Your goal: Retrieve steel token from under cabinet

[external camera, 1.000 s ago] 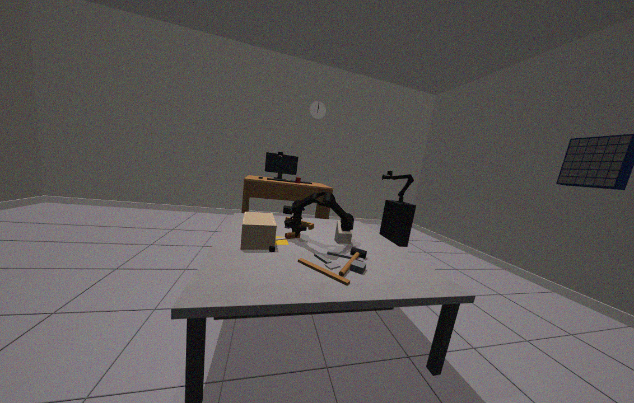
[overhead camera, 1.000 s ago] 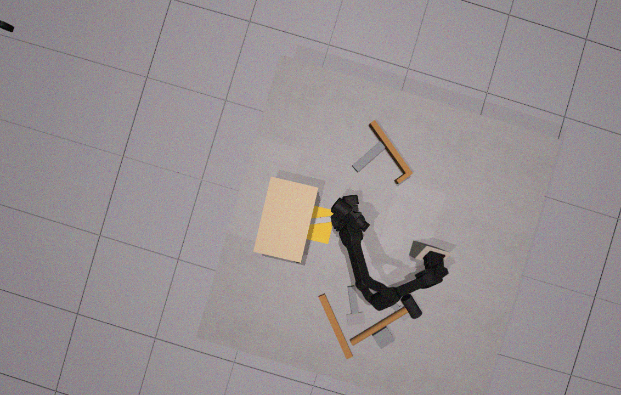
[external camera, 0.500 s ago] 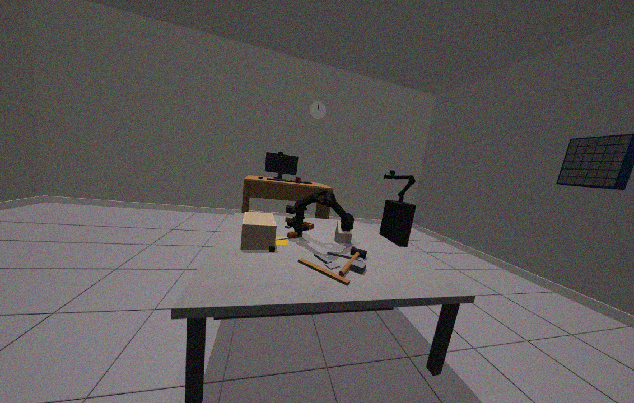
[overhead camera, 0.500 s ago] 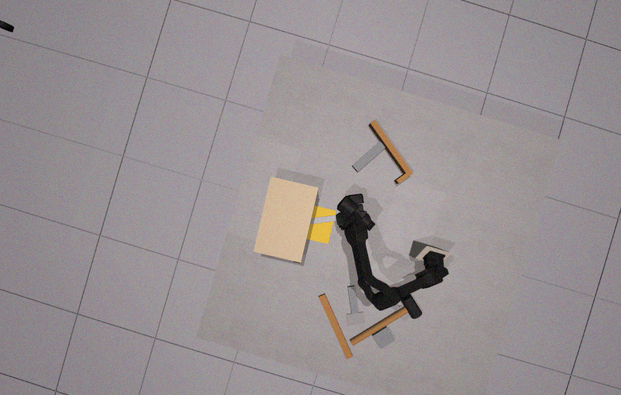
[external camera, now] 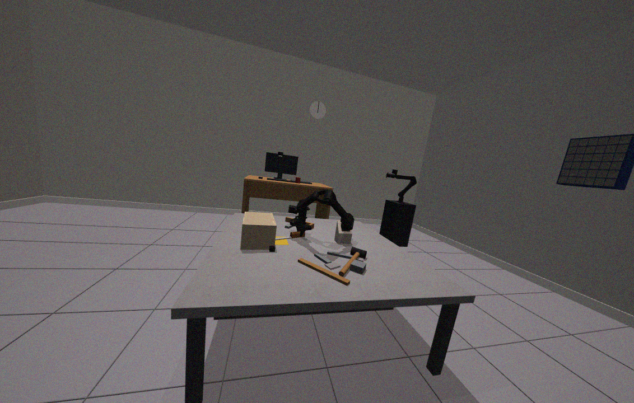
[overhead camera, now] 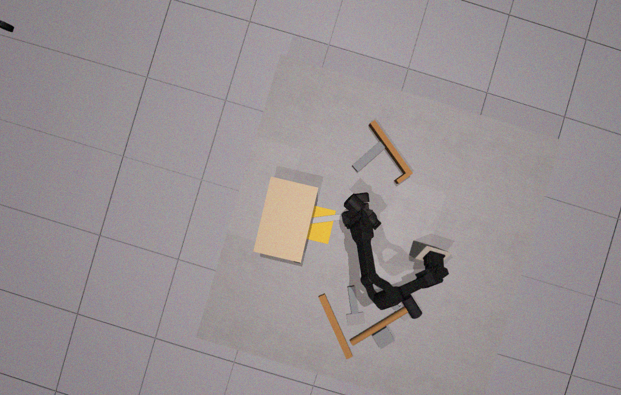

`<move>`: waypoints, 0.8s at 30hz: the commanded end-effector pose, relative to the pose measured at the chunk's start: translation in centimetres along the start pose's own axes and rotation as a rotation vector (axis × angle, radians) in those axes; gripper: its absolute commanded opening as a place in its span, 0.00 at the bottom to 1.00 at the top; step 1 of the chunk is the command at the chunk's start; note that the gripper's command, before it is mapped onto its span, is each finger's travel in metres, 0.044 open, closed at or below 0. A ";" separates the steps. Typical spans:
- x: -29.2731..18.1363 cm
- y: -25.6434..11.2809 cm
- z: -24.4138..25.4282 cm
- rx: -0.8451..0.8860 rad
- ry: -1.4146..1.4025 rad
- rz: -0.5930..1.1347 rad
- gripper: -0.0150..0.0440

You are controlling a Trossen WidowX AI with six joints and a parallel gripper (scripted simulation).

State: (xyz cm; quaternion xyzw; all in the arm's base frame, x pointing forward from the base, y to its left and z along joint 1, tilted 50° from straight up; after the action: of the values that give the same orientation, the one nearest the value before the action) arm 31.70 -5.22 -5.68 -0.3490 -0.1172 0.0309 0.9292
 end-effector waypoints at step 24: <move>-5.1 0.1 -1.1 0.003 0.006 0.005 0.25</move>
State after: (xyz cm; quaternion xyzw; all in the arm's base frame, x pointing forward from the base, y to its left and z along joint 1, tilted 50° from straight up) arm 27.94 -6.39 -7.10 -0.3508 -0.1178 0.0336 0.9284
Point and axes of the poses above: the point midway between the two fingers, 35 mm back from their tips, its own y axis out along the fingers, its own z axis across the jaws, x = y × z, the point moved 7 cm from there along -y, back along the fingers, and after that the axes turned 10 degrees about y, right-handed, at the moved point
